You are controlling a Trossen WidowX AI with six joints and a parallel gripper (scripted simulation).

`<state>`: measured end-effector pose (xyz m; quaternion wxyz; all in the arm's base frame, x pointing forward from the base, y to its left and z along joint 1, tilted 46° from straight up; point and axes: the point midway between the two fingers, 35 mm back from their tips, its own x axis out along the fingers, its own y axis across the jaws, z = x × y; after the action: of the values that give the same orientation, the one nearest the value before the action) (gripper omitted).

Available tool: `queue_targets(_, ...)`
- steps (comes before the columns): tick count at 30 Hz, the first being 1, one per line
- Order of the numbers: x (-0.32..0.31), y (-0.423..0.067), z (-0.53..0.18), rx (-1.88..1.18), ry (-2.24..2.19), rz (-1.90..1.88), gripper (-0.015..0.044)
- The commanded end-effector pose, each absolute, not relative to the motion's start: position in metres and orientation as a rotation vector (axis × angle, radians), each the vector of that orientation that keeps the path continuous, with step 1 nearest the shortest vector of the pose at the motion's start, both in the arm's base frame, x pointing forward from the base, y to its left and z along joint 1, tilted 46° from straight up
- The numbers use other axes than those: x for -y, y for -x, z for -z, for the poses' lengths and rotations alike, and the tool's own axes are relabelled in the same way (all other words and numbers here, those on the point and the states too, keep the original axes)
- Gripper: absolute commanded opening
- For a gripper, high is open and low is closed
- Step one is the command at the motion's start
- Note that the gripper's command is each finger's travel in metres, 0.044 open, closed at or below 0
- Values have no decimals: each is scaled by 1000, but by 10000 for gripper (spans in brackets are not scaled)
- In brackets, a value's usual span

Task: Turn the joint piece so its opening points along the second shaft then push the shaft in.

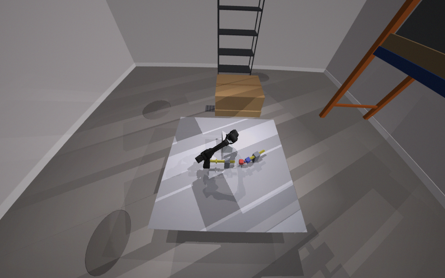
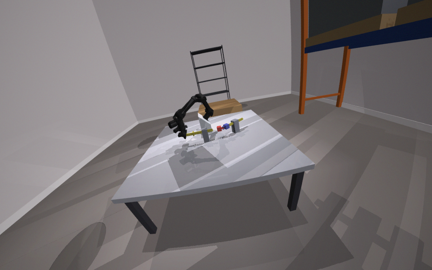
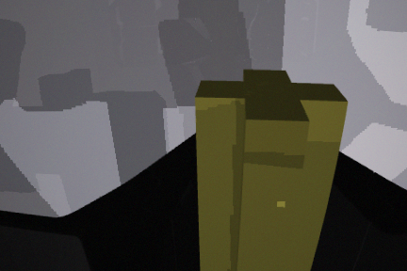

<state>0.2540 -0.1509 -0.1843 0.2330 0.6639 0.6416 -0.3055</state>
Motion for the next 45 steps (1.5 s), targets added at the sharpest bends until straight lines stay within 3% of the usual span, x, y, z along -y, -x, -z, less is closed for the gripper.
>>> queue_targets(1, 151, -254, 184, -1762, -1824, 839, 67)
queue_targets(15, 151, -254, 184, -1763, -1824, 839, 67)
queue_targets(23, 151, -254, 184, -1763, -1824, 839, 0)
queue_targets(45, 132, -257, 167, -1697, -1874, 816, 0)
